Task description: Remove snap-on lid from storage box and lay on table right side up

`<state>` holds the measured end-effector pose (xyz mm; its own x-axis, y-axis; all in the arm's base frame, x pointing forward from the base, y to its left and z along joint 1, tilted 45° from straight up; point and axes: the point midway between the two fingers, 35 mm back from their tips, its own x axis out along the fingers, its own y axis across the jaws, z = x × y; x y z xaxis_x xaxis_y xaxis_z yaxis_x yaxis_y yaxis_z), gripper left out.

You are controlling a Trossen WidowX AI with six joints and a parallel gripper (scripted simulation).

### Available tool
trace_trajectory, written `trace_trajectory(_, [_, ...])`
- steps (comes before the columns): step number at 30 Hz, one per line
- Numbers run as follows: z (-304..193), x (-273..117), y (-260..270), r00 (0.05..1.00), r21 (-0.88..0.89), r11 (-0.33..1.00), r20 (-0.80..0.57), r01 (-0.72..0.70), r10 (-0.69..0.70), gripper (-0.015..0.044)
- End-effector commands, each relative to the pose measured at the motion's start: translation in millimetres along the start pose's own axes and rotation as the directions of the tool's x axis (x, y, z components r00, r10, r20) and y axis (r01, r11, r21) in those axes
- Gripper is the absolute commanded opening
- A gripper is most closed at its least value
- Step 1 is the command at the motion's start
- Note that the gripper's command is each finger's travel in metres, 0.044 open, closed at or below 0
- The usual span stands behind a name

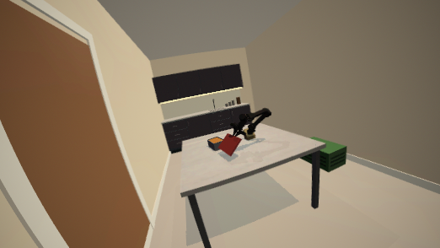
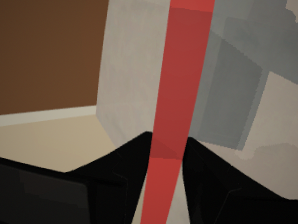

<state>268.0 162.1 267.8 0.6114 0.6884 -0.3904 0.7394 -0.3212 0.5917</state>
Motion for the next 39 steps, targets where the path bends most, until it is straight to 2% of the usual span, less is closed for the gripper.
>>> trace_trajectory(1, [1.5,1.8,-1.9,1.0,0.005,1.0,0.006,-0.01,0.01,0.0])
trace_trajectory(39, [1.1,21.1,-24.8,1.0,0.006,1.0,0.004,-0.011,0.011,0.0])
